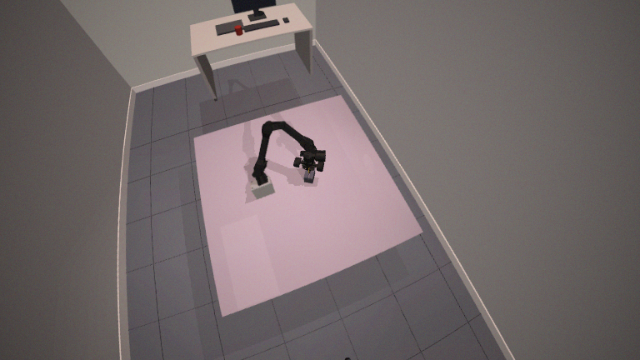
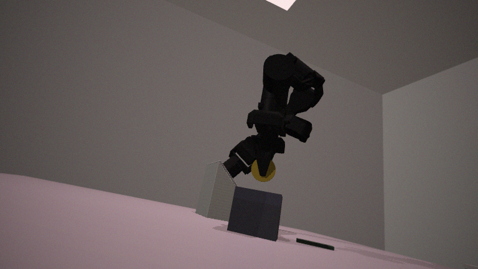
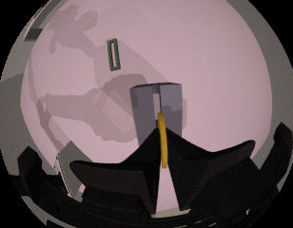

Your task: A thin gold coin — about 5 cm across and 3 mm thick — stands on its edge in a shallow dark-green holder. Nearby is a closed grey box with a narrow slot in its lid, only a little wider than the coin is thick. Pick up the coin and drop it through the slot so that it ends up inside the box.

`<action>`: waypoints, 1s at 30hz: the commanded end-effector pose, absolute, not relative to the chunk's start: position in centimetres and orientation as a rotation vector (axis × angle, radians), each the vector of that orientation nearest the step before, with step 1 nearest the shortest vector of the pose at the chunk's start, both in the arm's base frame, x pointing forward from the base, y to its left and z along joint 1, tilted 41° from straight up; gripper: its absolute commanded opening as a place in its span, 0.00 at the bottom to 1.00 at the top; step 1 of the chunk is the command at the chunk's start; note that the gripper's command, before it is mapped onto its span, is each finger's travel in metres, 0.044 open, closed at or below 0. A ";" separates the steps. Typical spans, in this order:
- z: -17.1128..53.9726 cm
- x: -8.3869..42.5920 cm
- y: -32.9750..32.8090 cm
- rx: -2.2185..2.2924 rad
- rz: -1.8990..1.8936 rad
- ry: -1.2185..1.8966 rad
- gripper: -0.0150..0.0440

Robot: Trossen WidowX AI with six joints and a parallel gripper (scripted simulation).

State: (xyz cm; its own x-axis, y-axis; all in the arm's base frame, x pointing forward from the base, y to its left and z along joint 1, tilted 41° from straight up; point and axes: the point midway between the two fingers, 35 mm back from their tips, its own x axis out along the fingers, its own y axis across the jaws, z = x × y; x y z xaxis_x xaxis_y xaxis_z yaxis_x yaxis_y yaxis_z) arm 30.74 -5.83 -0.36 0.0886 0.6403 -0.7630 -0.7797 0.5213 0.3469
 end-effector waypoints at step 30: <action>-1.2 30.9 -5.1 -0.160 1.061 1.037 0.25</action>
